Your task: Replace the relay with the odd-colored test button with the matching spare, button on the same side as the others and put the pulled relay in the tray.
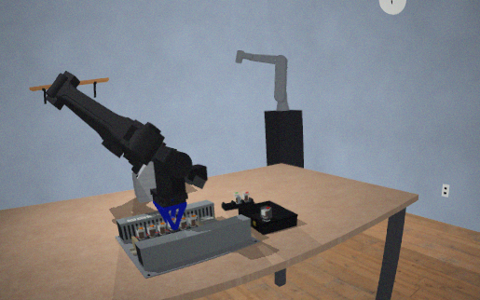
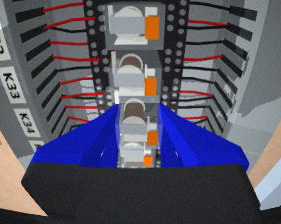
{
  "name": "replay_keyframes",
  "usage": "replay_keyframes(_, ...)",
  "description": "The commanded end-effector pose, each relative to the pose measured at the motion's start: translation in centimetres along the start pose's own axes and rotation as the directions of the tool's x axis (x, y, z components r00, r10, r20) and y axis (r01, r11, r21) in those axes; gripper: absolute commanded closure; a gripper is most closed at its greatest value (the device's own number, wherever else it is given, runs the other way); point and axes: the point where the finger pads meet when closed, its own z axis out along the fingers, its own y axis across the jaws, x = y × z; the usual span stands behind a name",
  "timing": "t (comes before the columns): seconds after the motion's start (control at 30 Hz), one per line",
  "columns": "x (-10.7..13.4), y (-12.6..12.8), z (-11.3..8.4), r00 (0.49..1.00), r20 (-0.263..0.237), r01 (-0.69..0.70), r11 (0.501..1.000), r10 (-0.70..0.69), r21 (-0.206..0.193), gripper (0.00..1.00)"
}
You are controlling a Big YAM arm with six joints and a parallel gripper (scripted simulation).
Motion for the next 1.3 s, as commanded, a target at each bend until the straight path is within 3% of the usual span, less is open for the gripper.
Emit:
replay_keyframes(0.0, 0.08, -0.64, -1.82, 1.0, -0.002, 0.001, 1.0, -0.001, 0.027, 1.0)
replay_keyframes(1.27, 0.27, -0.27, -1.77, 1.0, -0.001, -0.003, 1.0, 0.003, 0.023, 1.0)
